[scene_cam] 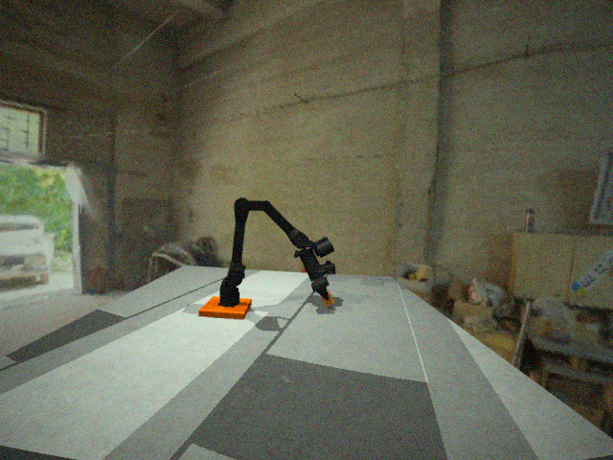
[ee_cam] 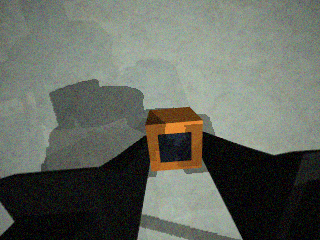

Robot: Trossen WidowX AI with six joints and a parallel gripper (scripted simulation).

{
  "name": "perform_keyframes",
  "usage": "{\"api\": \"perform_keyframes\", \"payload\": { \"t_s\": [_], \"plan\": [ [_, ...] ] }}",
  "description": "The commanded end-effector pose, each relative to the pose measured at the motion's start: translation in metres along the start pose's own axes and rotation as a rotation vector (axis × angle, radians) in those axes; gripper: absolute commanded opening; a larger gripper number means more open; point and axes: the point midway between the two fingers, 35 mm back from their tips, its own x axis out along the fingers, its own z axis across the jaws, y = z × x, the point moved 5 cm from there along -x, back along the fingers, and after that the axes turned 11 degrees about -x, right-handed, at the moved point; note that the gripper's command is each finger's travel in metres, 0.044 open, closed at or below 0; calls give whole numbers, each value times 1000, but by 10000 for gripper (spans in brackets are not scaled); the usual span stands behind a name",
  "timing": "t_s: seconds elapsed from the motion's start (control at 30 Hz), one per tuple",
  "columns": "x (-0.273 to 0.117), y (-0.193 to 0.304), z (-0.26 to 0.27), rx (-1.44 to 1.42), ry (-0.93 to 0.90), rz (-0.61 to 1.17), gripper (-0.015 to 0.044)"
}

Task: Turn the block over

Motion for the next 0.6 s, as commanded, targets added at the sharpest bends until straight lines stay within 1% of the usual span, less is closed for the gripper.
{"api": "perform_keyframes", "payload": {
  "t_s": [0.0, 0.1, 0.57],
  "plan": [
    [-3, -1, 0, 6, 7, -27, 0],
    [1, 0, 0, 4, 12, -50, 0],
    [29, 13, 5, -3, 55, -267, 0]
  ]
}}
